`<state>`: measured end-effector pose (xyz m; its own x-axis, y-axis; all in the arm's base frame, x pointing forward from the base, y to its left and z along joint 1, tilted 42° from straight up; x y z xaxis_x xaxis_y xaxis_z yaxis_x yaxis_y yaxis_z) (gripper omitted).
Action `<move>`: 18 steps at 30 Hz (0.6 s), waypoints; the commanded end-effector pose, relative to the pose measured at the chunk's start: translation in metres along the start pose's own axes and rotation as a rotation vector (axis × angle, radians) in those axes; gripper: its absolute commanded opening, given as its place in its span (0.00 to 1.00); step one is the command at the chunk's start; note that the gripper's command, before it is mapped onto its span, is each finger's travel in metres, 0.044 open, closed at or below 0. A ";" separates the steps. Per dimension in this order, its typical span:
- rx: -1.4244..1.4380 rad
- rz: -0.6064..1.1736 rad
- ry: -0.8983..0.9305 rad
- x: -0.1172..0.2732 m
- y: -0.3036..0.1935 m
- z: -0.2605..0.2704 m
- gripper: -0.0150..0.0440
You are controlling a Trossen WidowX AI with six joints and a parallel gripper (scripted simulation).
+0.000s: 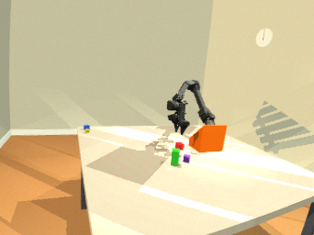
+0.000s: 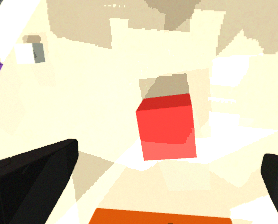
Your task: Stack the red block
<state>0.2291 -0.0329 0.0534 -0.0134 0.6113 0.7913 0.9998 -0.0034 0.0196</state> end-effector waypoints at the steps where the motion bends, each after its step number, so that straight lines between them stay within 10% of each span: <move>1: 0.163 0.014 -0.060 0.004 -0.013 0.008 1.00; 18: 0.197 0.014 -0.073 -0.046 -0.015 0.006 1.00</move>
<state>0.2199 -0.0460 0.0246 -0.0176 0.6611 0.7501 0.9858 0.1369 -0.0976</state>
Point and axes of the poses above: the point midway between the two fingers, 35 mm back from their tips, its own x axis back along the fingers, its own z axis across the jaws, y = z × x, the point moved 3 cm from there along x, back along the fingers, and after that the axes turned 5 degrees about x, right-handed, at the moved point
